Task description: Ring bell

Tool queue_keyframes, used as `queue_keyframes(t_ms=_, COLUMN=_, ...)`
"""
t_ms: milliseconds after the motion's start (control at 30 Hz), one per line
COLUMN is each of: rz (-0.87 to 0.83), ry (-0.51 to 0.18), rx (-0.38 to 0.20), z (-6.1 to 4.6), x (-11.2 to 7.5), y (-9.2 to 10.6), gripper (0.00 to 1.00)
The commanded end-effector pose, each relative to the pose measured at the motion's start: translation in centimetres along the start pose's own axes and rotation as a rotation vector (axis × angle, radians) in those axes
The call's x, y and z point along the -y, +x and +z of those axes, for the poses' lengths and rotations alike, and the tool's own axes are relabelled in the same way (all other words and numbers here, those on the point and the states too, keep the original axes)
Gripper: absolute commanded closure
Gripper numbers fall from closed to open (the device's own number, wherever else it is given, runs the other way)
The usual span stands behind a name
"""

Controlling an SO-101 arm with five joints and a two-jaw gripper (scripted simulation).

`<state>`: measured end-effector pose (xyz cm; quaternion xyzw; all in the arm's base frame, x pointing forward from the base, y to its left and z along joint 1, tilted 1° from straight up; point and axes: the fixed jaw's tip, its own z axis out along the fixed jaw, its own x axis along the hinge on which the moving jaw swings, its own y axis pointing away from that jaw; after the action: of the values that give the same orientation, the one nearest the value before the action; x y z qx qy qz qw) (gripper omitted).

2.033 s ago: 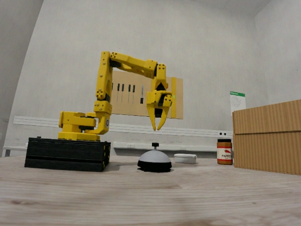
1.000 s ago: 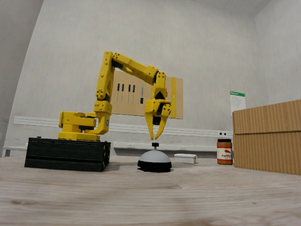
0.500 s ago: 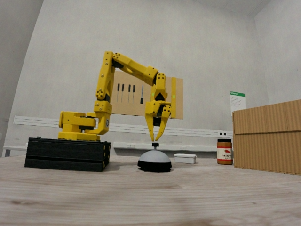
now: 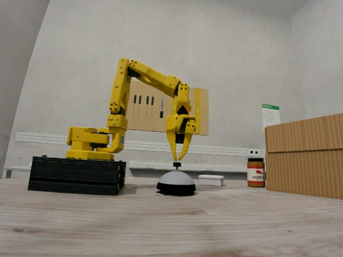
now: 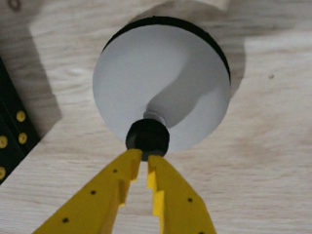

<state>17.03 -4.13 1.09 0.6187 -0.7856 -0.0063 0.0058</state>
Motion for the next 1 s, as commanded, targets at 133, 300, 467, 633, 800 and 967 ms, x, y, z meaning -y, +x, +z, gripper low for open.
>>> queue_keyframes(t_ms=133, rz=-0.004, ry=-0.022, rx=0.002, z=0.43, x=-0.36, y=0.14, gripper=1.00)
queue_keyframes(t_ms=300, rz=-0.004, ry=-0.022, rx=0.002, z=0.53, x=-0.36, y=0.14, gripper=1.00)
queue_keyframes(t_ms=467, rz=-0.004, ry=-0.022, rx=0.002, z=0.61, x=-0.36, y=0.14, gripper=1.00)
queue_keyframes(t_ms=633, rz=-0.004, ry=-0.022, rx=0.002, z=0.69, x=-0.36, y=0.14, gripper=1.00)
queue_keyframes(t_ms=800, rz=-0.004, ry=-0.022, rx=0.002, z=0.79, x=-0.36, y=0.14, gripper=1.00)
queue_keyframes(t_ms=967, rz=-0.004, ry=-0.022, rx=0.002, z=0.89, x=-0.36, y=0.14, gripper=1.00)
